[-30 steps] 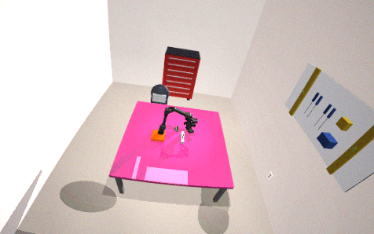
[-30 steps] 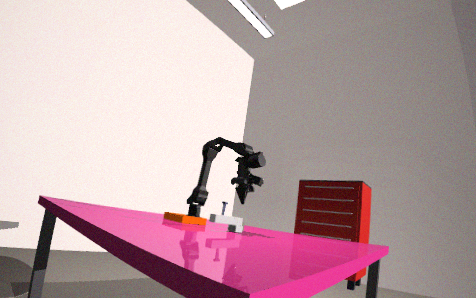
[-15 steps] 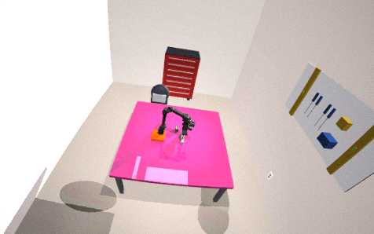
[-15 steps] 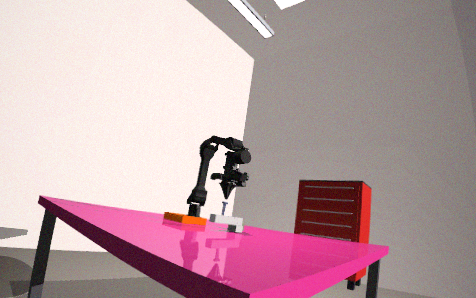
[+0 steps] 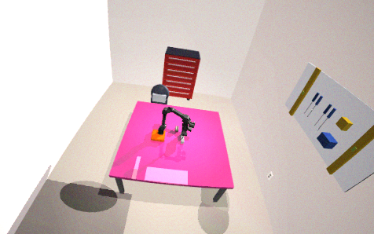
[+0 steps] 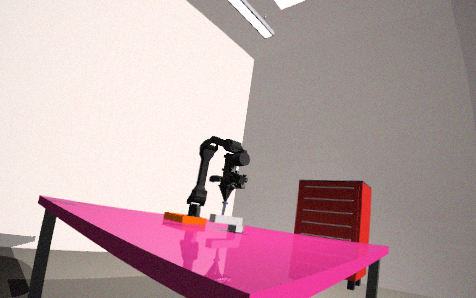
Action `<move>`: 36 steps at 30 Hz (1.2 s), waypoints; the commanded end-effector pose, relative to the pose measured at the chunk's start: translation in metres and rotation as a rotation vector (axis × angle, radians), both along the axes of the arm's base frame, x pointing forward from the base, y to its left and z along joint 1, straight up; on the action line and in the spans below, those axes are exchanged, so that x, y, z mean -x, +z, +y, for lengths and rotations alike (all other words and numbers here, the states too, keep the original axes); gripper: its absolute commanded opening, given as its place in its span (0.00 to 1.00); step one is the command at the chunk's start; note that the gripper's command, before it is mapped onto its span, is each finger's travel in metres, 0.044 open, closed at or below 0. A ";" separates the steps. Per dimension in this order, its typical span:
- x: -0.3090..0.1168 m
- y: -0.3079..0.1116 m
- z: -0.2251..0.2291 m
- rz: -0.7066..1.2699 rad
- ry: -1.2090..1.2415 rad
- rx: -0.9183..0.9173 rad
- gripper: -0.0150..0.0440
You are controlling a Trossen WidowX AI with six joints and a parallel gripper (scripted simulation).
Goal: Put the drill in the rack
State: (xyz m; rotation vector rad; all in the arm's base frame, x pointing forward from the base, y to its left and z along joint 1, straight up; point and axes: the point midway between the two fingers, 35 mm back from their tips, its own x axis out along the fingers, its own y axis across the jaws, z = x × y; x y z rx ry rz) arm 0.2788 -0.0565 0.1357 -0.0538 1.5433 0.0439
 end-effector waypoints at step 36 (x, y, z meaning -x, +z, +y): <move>0.003 -0.016 0.000 0.002 -0.007 -0.003 0.25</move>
